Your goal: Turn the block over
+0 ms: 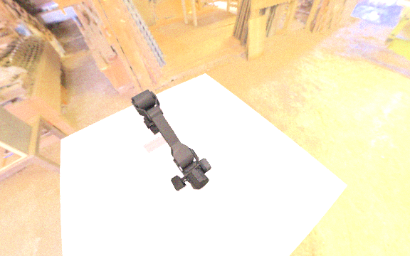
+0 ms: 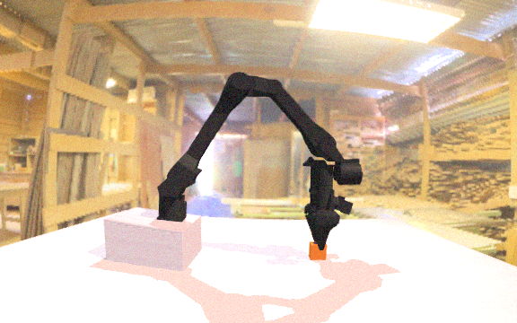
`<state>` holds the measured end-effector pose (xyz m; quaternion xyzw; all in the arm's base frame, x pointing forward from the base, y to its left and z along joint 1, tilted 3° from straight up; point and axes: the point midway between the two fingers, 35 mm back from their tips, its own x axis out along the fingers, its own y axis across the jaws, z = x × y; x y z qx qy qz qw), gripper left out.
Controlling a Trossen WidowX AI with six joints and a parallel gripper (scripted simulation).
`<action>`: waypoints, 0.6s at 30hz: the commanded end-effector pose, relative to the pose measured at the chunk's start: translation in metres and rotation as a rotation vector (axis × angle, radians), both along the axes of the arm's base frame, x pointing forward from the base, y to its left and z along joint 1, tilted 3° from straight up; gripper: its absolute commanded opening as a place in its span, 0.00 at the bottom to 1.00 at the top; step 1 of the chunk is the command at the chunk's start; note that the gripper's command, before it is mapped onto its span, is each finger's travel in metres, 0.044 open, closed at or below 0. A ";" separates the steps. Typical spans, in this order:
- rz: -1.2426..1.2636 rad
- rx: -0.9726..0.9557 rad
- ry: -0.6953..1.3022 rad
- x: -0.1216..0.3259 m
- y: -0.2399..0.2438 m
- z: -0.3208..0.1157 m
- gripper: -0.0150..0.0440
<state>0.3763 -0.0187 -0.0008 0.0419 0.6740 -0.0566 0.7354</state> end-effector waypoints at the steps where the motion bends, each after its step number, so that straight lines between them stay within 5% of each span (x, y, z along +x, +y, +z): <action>1: 0.003 -0.004 0.007 -0.001 -0.001 -0.007 1.00; 5: 0.003 -0.004 0.007 -0.001 -0.001 -0.011 1.00; 14: 0.003 -0.004 0.007 -0.001 -0.001 -0.011 0.60; 18: 0.003 -0.004 0.007 -0.001 -0.001 -0.011 0.55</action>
